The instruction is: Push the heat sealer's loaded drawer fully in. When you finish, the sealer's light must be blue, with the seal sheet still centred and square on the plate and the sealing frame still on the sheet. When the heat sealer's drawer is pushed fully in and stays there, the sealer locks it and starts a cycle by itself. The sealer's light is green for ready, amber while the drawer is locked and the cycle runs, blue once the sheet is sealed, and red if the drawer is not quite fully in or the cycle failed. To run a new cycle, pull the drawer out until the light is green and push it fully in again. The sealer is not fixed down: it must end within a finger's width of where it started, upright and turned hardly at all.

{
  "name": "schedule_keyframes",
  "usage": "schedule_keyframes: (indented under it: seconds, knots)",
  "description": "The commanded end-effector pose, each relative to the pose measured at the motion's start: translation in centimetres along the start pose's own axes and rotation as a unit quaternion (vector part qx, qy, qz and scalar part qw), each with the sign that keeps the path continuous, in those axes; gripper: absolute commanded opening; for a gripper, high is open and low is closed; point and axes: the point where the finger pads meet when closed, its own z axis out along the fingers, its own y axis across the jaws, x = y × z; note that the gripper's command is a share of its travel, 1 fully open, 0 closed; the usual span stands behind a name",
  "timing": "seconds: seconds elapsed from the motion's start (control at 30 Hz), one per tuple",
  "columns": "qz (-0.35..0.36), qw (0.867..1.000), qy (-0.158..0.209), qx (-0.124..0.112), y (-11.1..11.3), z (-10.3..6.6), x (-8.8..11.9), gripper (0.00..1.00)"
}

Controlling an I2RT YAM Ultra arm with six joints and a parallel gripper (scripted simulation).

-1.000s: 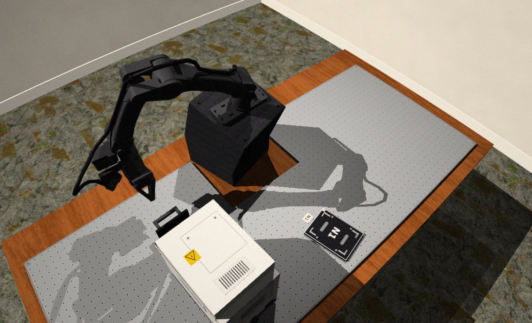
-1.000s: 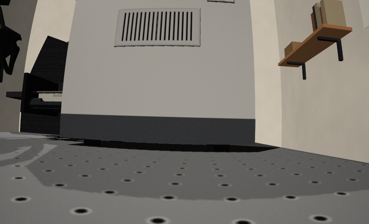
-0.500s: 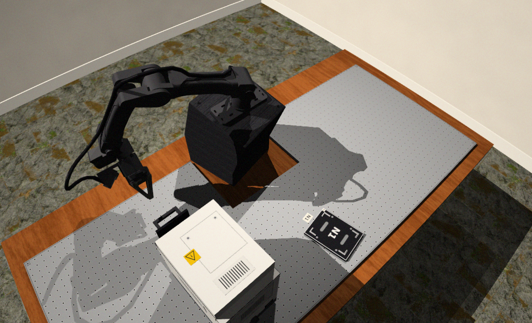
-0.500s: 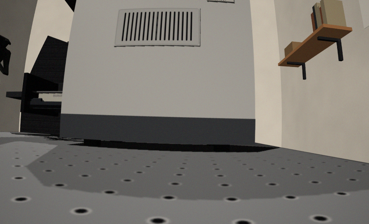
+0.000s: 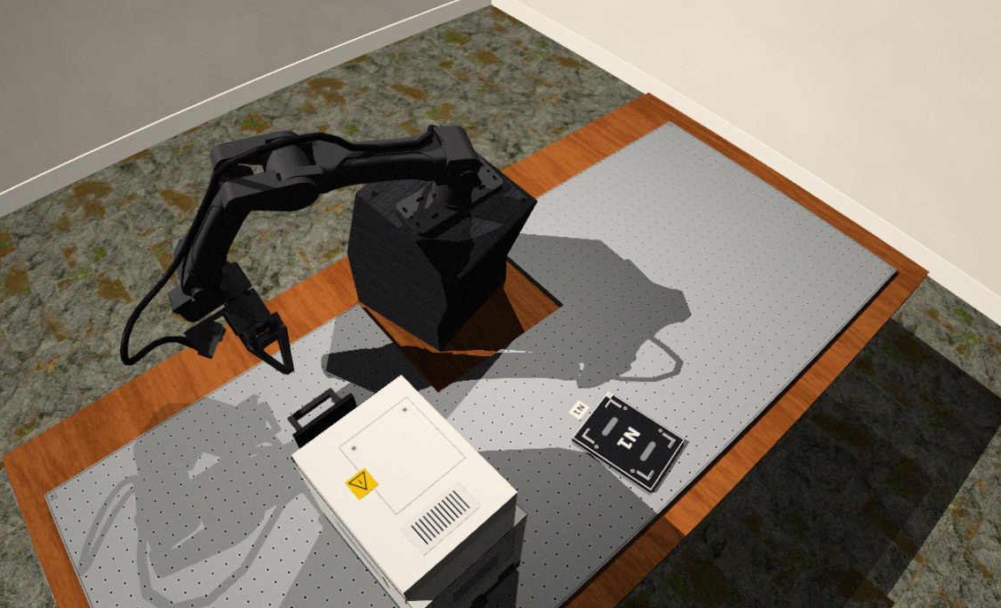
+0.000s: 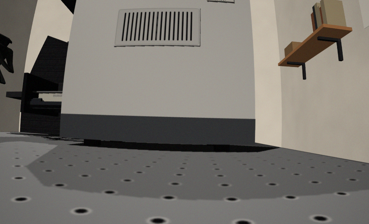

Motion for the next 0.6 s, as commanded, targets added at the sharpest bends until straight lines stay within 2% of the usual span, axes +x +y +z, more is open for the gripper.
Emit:
schedule_keyframes:
  seconds: [0.0, 0.57]
  knots:
    - [-0.006, 1.000, -0.008, -0.012, 0.30, -0.55, -0.59, 0.30]
    - [-0.009, 1.000, -0.009, -0.011, 0.49, -0.69, -0.75, 0.30]
